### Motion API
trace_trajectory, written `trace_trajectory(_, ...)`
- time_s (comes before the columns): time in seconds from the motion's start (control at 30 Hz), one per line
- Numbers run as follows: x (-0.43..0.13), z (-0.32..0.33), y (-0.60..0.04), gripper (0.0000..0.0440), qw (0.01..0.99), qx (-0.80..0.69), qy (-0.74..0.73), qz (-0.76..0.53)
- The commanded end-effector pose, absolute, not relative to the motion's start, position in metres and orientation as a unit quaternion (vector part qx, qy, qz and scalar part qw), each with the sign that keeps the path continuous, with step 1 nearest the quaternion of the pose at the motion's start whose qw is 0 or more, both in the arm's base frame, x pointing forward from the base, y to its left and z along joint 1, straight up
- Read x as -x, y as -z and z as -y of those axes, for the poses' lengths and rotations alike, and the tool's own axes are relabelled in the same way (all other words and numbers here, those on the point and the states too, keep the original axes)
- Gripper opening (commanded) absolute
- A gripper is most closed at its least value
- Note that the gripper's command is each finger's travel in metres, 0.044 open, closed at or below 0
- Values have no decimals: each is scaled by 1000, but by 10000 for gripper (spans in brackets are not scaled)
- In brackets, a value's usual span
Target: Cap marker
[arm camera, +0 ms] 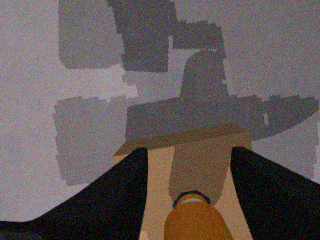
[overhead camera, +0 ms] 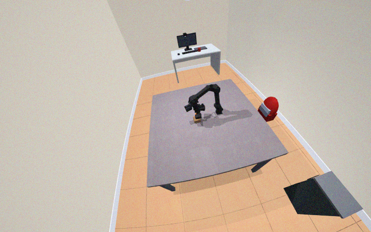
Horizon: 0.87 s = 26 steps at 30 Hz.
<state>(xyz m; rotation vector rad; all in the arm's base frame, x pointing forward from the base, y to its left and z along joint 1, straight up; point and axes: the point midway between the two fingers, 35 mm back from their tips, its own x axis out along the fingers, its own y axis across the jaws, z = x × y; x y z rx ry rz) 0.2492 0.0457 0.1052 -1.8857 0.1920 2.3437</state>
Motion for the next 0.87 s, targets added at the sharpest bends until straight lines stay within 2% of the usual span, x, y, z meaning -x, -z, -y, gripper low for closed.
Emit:
trace_trajectory(0.0, -243, -46, -109, 215, 64, 622, -778, -55)
trace_trajectory(0.3, -236, -47, -111, 440, 65, 634, -770, -38)
trace_trajectory(0.83, -247, -50, -151, 440, 75, 692, -718, -8)
